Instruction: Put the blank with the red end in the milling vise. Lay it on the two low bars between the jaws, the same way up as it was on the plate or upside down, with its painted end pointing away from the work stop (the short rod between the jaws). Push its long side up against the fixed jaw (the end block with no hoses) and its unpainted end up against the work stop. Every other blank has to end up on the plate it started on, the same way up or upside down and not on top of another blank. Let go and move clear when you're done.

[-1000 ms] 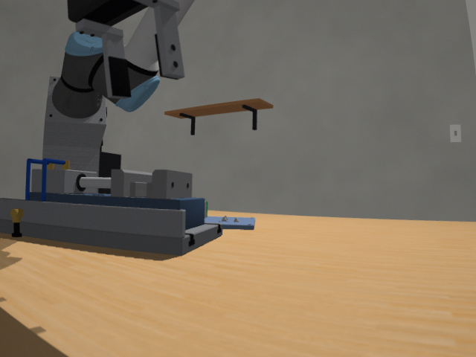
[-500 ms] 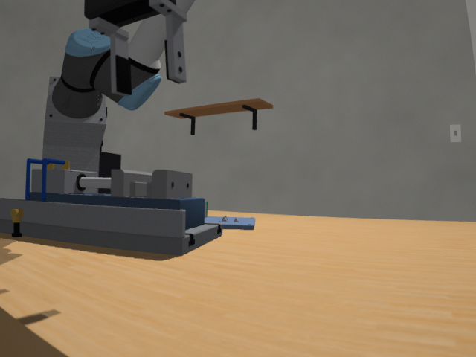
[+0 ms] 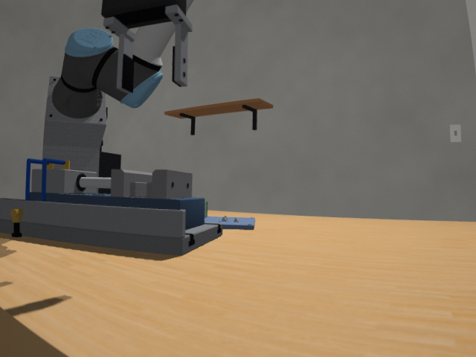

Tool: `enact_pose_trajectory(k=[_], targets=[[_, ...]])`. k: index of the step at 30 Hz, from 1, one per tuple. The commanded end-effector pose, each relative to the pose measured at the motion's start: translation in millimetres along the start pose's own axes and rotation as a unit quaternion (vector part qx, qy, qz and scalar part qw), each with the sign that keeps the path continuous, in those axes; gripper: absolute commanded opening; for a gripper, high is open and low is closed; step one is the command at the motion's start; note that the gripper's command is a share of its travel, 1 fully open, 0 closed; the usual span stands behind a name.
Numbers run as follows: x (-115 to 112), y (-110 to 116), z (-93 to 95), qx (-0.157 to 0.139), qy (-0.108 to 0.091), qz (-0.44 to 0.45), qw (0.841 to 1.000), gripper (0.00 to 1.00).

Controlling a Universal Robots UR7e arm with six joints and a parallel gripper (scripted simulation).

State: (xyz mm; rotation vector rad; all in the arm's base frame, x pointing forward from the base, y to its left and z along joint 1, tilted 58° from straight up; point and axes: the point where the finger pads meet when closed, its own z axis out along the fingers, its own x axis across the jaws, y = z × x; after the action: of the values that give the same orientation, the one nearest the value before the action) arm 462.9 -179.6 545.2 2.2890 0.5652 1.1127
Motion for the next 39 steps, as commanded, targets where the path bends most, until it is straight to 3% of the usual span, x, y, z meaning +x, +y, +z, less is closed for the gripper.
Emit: enact_pose_trajectory(k=[1, 2, 14, 19, 31, 36, 39], targets=[[-8, -31, -9.5, -0.014, -0.017, -0.043, 0.999, 1.0], [-10, -40, -11.9, -0.018, -0.023, -0.055, 0.998, 1.0], [-10, -40, -11.9, -0.018, -0.023, -0.055, 0.998, 1.0], [-22, -84, -24.5, -0.018, -0.023, -0.055, 0.998, 1.0], [-22, -84, -24.5, -0.018, -0.023, -0.055, 0.998, 1.0], [-34, -129, -36.8, -0.018, -0.023, -0.055, 0.998, 1.0], [-34, -129, -36.8, -0.018, -0.023, -0.055, 0.998, 1.0]])
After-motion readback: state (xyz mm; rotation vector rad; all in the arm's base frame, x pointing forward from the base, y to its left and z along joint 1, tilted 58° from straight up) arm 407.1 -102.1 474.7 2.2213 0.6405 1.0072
